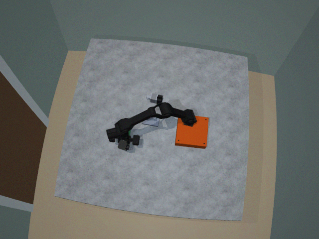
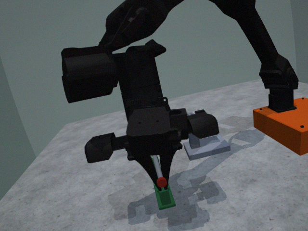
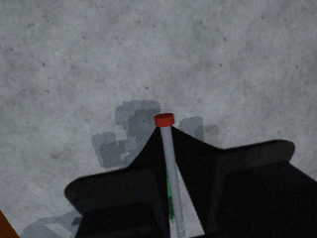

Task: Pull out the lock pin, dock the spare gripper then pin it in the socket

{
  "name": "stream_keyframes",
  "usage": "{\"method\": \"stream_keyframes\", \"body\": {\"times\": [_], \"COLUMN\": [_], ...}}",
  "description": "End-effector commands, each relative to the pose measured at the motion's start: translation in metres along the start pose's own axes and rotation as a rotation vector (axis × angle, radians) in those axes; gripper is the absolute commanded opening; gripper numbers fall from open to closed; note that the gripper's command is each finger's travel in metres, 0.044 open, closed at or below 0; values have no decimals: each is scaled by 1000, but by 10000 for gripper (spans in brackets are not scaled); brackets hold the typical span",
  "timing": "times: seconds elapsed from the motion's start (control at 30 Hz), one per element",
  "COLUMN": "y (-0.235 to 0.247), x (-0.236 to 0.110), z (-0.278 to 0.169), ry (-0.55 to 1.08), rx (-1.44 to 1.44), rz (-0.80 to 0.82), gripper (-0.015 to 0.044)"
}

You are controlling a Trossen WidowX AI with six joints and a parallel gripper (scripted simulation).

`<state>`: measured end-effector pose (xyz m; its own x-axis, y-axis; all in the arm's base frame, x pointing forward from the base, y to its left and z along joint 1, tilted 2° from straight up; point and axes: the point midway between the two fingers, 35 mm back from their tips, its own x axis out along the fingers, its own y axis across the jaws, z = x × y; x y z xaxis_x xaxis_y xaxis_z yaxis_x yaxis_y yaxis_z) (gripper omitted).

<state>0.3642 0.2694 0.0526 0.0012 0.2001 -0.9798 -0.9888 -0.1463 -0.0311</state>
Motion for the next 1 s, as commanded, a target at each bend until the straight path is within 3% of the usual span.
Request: {"method": "stream_keyframes", "body": {"times": [0.0,0.97], "y": [1,2], "x": [7,48], "z": [-2,-10], "ry": [0,-4], "rx": [-4,-6], "rz": [2,-8], "gripper": [0,0]}}
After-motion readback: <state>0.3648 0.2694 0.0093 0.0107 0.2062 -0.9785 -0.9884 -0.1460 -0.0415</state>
